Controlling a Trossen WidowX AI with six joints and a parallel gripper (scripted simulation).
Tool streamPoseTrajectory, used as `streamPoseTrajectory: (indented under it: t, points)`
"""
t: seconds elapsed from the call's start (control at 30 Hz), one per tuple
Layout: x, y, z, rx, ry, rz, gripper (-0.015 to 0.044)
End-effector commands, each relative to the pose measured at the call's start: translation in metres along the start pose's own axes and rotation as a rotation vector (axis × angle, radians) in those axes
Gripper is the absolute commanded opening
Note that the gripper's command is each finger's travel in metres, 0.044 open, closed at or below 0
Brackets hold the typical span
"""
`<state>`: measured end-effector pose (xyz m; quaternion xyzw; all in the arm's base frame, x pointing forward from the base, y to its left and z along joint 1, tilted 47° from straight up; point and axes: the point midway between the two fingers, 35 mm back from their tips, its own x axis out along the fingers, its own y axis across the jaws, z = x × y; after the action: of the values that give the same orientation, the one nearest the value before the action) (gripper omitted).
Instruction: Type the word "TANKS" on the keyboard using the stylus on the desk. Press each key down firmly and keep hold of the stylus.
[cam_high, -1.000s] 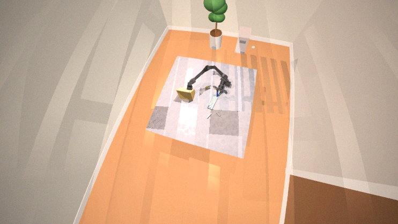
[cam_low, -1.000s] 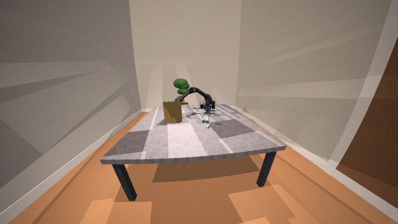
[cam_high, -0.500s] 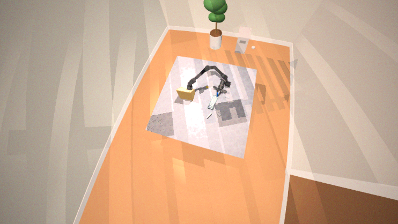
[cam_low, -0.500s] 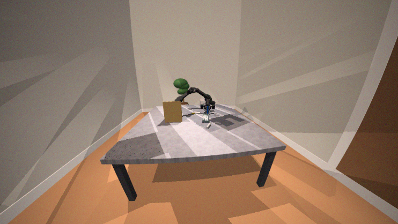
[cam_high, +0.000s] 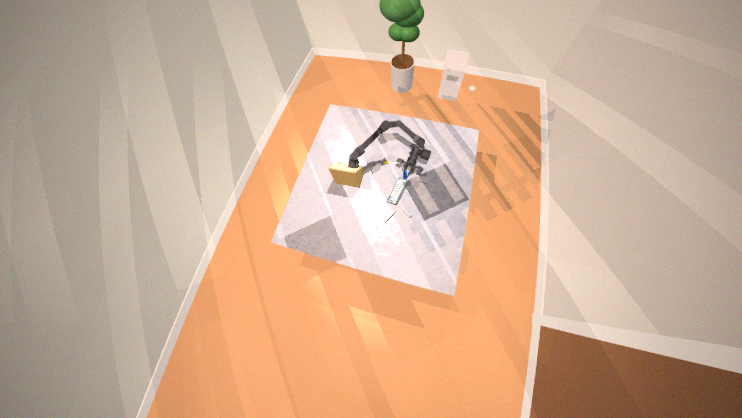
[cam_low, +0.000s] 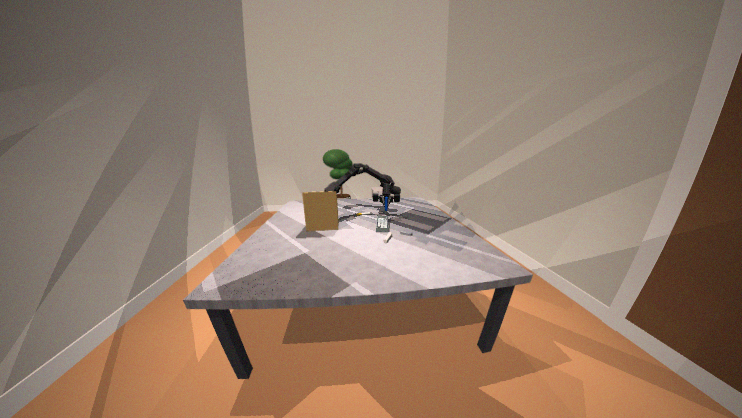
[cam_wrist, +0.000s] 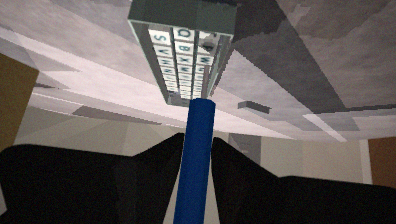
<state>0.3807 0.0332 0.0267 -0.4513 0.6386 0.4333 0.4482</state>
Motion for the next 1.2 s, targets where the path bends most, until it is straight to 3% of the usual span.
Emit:
streamPoseTrajectory:
  t: [0.0,0.3,0.37,1.17]
  points:
    - [-0.005,0.001,-0.007,-0.003,0.004,-0.005,0.0081]
    - [-0.003,-0.001,-0.004,0.005,-0.002,-0.004,0.0038]
    - [0.0,-0.001,-0.006,0.005,-0.002,-0.004,0.0]
    - [0.108,0.006,-0.074,-0.001,0.009,-0.005,0.0]
